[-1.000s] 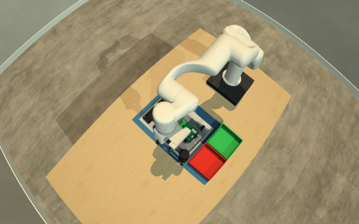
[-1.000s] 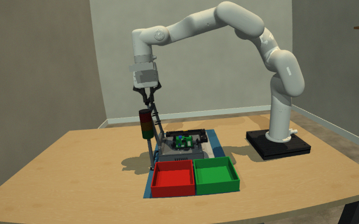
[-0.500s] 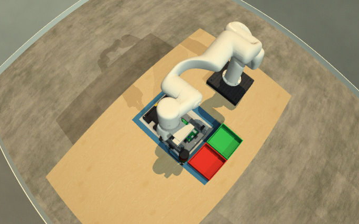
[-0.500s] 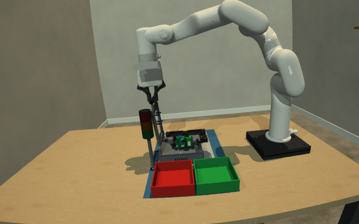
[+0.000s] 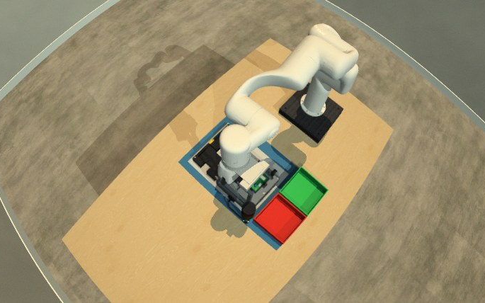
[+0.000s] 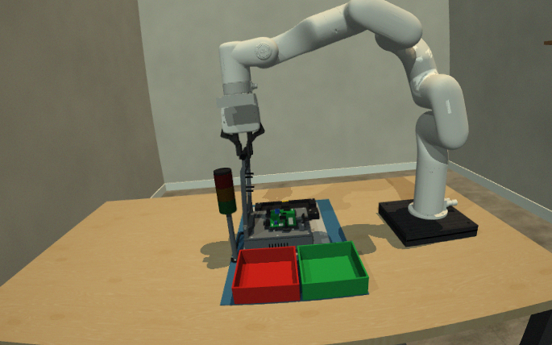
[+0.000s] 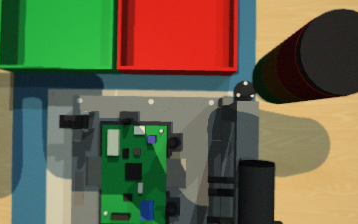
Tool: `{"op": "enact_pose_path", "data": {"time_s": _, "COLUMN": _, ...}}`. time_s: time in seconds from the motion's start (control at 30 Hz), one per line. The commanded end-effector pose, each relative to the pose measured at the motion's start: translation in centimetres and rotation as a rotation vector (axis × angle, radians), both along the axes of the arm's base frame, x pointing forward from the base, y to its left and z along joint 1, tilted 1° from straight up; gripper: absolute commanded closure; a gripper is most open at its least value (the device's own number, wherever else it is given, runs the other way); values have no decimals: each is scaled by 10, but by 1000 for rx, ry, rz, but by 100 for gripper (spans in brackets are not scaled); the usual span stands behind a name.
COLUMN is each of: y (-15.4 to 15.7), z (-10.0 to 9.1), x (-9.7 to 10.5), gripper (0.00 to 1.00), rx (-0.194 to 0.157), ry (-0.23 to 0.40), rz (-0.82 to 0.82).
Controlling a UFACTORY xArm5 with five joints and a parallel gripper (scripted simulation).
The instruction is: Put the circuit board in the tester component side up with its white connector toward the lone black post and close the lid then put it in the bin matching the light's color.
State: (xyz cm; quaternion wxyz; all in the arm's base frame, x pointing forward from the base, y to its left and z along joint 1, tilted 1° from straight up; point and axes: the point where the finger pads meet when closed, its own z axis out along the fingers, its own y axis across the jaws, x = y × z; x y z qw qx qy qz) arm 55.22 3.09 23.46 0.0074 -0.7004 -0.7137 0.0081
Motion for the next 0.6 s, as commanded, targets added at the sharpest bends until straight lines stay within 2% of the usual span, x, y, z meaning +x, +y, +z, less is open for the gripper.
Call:
{"op": "enact_pose_path", "data": {"time_s": 0.0, "y": 0, "z": 1, "x": -12, "gripper": 100, "rx": 0, "ry": -6, "rz": 0}}
{"op": "enact_pose_path", "data": {"time_s": 0.17, "y": 0, "z": 0, "x": -19, "gripper": 100, "rx": 0, "ry": -6, "rz": 0}}
{"op": "enact_pose_path", "data": {"time_s": 0.57, "y": -1, "z": -8, "x": -53, "gripper": 100, "rx": 0, "ry": -6, "rz": 0}}
